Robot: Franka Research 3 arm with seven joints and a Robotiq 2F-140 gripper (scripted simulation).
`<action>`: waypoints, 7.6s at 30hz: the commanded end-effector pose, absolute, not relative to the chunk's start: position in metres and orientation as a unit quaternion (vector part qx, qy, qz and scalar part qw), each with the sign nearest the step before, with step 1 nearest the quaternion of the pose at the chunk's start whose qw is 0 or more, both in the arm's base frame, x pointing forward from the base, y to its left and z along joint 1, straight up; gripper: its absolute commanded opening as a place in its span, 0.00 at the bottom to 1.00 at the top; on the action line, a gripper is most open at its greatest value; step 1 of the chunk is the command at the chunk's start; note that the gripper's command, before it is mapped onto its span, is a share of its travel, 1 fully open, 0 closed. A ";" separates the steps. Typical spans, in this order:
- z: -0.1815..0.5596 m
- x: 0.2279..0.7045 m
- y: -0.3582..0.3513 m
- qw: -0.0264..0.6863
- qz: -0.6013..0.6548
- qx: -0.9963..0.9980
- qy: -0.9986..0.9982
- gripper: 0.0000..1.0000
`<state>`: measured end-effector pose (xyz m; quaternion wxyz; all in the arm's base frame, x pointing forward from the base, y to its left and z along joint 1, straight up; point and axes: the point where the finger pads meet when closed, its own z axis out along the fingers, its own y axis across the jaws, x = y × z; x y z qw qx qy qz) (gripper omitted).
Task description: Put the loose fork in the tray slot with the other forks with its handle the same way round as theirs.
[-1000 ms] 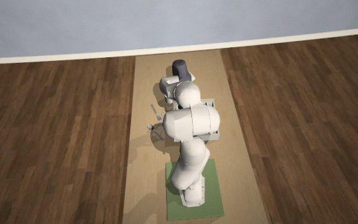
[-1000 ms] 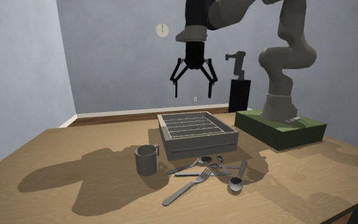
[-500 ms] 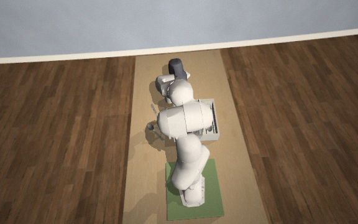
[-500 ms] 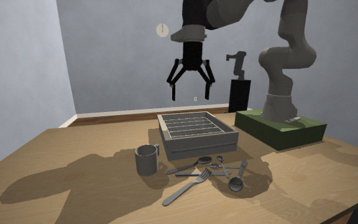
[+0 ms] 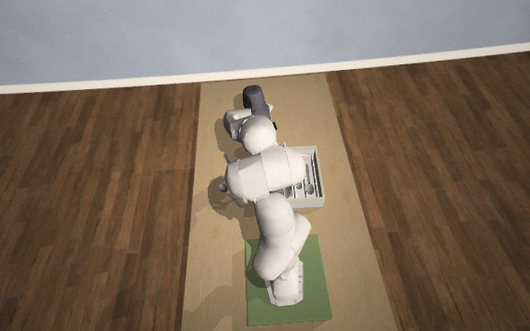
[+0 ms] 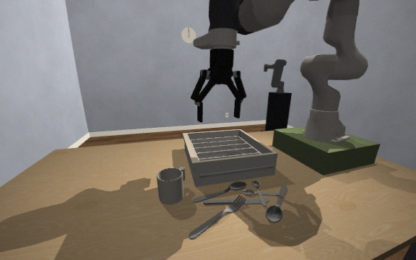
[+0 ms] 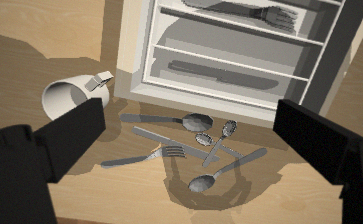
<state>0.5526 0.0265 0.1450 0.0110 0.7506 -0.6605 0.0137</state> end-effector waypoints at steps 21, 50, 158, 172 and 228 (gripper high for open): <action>0.130 0.580 0.073 0.006 0.003 0.890 -0.455 1.00; 0.103 0.607 0.140 0.002 0.002 0.977 -0.214 1.00; 0.088 0.620 0.222 -0.002 0.002 0.987 0.159 1.00; 0.088 0.620 0.222 -0.002 0.002 0.987 0.159 1.00; 0.059 0.616 0.221 -0.002 -0.015 0.976 -0.219 1.00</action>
